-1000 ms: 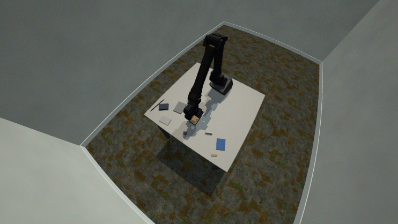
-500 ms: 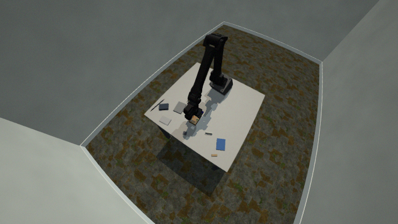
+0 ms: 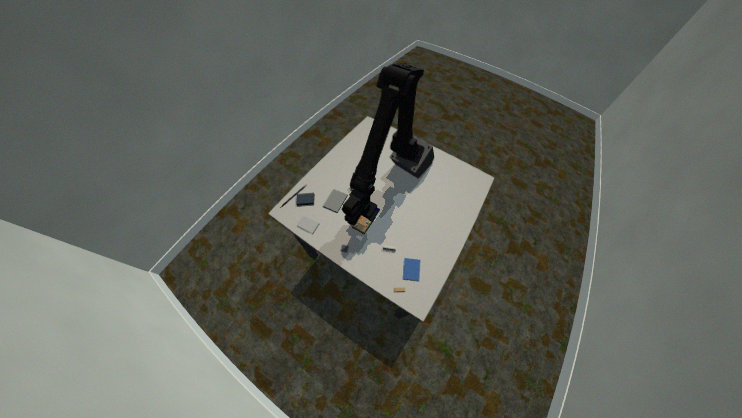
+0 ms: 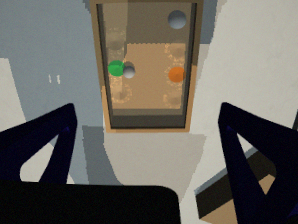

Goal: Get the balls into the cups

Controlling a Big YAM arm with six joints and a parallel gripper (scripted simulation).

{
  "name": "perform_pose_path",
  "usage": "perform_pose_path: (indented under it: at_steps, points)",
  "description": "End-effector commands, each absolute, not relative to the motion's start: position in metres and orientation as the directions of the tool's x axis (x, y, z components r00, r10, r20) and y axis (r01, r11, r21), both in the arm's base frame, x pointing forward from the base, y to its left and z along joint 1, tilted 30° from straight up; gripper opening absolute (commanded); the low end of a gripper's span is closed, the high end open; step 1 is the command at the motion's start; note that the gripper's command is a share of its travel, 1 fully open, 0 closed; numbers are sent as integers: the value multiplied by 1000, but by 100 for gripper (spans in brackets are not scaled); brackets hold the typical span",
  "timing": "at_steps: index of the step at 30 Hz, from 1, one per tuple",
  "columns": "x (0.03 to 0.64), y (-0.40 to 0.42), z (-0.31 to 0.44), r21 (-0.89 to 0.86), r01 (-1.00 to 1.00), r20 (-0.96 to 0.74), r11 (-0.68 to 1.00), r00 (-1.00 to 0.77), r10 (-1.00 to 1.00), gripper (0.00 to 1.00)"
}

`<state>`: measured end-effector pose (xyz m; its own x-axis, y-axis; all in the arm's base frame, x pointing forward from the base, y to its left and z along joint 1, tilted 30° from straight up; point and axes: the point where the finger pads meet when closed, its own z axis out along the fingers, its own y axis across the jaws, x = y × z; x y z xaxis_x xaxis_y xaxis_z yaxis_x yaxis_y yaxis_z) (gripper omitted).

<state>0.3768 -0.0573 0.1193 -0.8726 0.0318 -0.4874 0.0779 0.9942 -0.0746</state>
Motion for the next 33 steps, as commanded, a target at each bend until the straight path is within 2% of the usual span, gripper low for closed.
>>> perform_pose_path:
  at_steps: [1, 33]
  points:
    - [382, -58, 119, -81, 64, -502, 995, -865, 15, 87]
    - [409, -67, 77, -82, 73, -510, 994, -860, 21, 87]
